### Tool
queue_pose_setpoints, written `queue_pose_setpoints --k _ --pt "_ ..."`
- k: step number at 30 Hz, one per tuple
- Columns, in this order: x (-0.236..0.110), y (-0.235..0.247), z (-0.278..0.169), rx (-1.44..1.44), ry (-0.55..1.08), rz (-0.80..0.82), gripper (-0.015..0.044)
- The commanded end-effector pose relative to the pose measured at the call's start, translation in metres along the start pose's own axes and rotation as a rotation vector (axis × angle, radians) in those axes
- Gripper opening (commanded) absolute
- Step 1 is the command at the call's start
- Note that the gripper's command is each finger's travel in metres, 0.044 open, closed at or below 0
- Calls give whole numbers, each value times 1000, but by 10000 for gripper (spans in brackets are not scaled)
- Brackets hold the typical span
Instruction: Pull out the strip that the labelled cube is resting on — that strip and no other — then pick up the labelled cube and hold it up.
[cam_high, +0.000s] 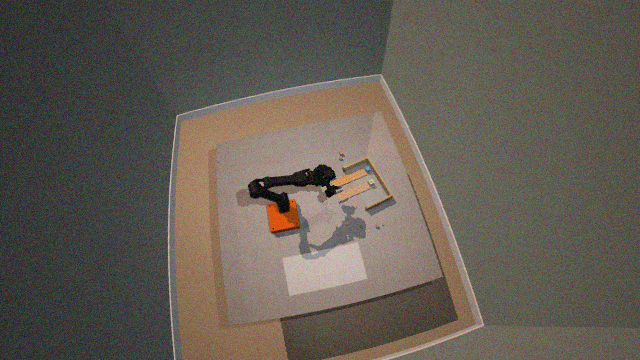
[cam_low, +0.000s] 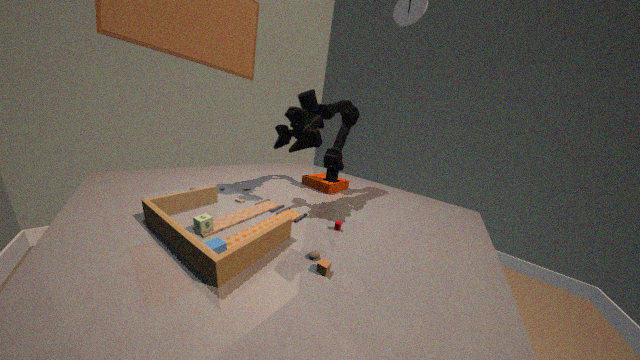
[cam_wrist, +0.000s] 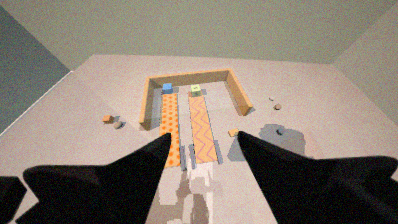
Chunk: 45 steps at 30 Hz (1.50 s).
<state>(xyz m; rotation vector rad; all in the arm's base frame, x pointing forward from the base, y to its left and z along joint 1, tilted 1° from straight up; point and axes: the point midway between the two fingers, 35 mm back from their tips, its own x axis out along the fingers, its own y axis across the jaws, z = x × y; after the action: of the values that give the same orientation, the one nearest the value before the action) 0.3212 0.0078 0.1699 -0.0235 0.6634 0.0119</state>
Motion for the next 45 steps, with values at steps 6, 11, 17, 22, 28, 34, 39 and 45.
queue_pose_setpoints --k 6,11,17,22,28,34,39,45 --pt "47 -4 -12 -54 371 8 137" --pt "76 -8 -27 -82 621 25 6" --pt "104 -12 -48 -106 880 55 0" --pt "107 -12 -49 -107 894 57 0" --pt "113 -12 -55 -107 894 57 0" --pt "120 -12 -62 -107 894 57 0" --pt "126 -12 -68 -107 894 57 0" --pt "132 -12 -75 -107 894 57 0"
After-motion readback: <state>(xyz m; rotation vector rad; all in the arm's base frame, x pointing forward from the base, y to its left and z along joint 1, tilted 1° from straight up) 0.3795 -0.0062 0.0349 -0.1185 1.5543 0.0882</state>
